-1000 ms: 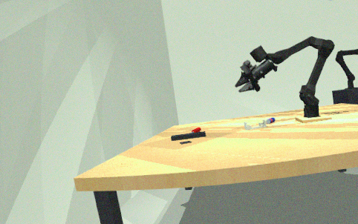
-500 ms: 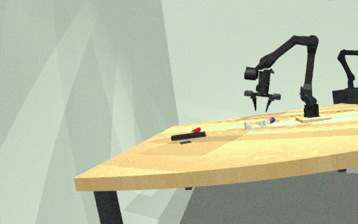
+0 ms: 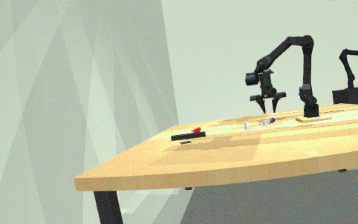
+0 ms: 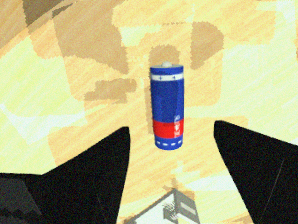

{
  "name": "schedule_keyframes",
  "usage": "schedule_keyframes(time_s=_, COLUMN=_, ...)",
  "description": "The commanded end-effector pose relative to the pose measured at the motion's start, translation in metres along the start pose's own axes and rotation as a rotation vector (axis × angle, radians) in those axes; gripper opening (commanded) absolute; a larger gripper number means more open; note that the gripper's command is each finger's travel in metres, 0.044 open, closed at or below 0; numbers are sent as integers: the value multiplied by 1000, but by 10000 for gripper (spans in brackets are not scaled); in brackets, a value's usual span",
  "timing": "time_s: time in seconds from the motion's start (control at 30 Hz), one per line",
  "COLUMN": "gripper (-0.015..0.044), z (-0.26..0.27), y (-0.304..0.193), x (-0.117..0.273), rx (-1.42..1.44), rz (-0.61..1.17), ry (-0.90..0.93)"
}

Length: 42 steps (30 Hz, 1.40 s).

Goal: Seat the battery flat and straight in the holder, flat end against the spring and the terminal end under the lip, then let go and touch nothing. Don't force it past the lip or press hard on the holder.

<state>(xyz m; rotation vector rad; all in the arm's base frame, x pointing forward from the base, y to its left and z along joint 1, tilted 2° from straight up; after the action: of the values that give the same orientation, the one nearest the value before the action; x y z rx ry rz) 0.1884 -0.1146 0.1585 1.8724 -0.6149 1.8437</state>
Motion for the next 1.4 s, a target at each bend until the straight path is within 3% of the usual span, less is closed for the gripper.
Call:
schedule_keyframes(time_s=0.0, gripper=250, z=0, y=0, x=-5, rx=-10, rz=4, ry=-5)
schedule_keyframes(time_s=0.97, gripper=250, z=-1, y=0, x=-50, rx=-10, rz=4, ry=-5)
schedule_keyframes(time_s=1.13, gripper=118, z=-1, y=0, x=-50, rx=-10, rz=4, ry=-5)
schedule_keyframes(time_s=1.37, gripper=88, z=-1, y=0, x=-50, rx=-10, rz=4, ry=-5)
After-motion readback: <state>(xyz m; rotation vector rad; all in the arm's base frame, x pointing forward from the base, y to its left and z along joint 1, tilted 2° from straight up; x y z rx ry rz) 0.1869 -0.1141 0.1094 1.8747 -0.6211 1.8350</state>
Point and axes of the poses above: the point midway between the two fingers, 35 mm back from their tips, its own x axis back along the fingers, its own z axis across the jaws, y = z × x, the point moved 9 cm from there along x, back along the fingers, and after that the axes turned 4 degrees about x, right-handed, at the moved point
